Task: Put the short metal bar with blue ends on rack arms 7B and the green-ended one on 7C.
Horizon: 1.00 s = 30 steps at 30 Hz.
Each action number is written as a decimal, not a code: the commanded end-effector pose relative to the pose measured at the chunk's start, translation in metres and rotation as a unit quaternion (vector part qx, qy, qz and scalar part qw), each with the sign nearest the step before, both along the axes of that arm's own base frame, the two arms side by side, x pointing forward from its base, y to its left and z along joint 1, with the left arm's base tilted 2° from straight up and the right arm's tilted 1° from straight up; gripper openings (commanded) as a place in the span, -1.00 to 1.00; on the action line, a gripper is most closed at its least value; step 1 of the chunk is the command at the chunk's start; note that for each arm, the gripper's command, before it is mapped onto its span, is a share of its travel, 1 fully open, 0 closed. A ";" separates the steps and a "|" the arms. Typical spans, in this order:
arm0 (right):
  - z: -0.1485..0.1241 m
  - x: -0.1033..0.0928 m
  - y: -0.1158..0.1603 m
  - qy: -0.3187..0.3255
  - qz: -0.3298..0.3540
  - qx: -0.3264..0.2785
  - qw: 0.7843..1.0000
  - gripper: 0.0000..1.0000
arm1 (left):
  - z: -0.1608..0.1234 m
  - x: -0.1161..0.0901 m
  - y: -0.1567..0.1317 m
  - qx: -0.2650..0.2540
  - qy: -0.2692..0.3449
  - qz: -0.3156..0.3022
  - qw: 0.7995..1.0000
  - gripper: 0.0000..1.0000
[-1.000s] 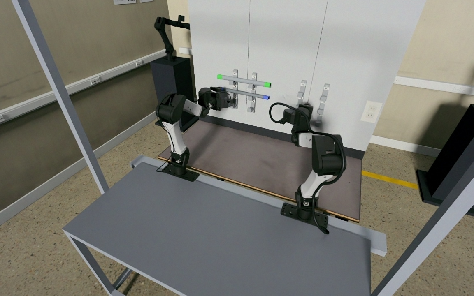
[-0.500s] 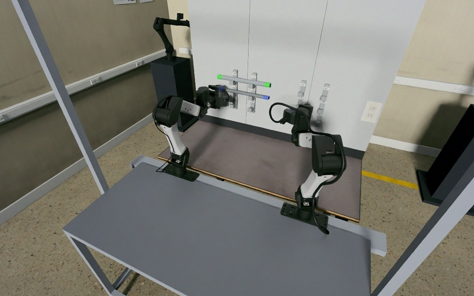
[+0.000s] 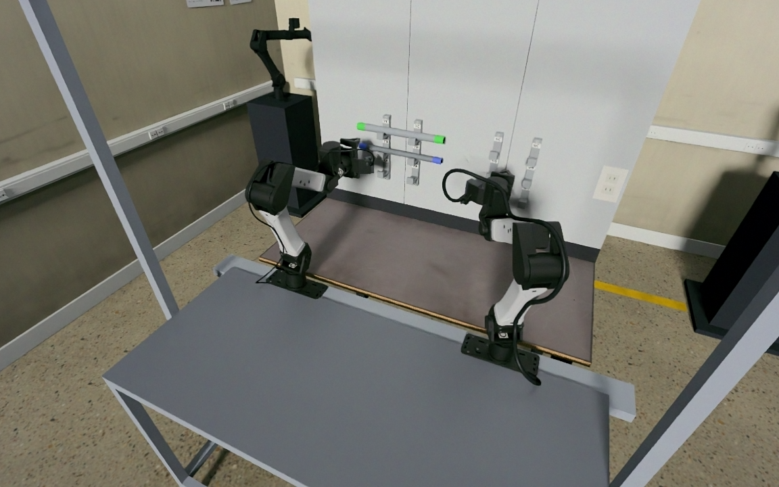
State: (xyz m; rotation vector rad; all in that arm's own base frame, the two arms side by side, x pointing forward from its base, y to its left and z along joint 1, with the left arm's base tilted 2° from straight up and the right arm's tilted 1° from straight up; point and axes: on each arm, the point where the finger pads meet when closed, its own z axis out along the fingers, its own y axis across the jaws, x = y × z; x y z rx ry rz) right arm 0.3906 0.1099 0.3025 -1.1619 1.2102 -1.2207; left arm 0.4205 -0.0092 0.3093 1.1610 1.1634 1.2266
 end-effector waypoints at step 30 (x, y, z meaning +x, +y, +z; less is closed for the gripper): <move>-0.006 -0.003 -0.003 0.011 0.002 -0.006 1.000 1.00 | -0.006 -0.023 -0.051 -0.005 0.017 0.001 1.000 1.00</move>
